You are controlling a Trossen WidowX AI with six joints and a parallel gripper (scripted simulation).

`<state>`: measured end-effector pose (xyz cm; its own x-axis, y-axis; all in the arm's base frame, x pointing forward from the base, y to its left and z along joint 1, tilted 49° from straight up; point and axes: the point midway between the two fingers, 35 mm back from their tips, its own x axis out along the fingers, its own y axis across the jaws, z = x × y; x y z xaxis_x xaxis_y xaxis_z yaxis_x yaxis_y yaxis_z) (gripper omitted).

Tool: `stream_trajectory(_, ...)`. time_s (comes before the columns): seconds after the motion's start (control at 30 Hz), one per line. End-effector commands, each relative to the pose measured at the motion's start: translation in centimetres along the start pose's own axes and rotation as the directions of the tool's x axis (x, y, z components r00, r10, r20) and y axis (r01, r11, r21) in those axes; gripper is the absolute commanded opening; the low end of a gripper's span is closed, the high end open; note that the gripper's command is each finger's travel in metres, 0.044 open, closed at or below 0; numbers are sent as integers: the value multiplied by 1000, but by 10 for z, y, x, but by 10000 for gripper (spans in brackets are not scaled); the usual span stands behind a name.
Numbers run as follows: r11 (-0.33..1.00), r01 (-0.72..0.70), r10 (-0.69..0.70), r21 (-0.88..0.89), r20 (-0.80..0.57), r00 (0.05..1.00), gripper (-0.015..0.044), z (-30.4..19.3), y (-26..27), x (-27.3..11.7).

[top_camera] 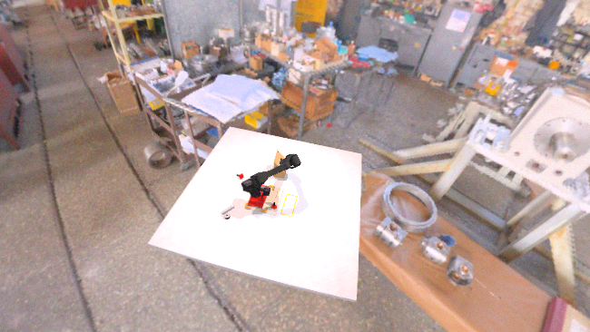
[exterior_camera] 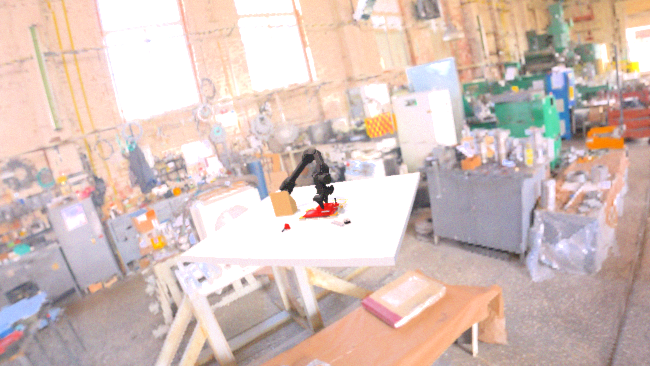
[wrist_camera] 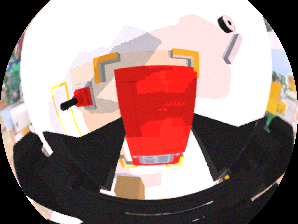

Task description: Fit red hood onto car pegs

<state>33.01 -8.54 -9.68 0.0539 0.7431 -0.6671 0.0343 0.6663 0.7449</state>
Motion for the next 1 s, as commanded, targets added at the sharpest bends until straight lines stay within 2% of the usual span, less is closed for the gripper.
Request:
stream_trajectory(0.0, 1000, -3, 3, 8, 0, 1000, 0, -1, 0, 3)
stream_trajectory(0.97, 1000, -5, 5, 11, 0, 1000, 0, -2, 0, 15)
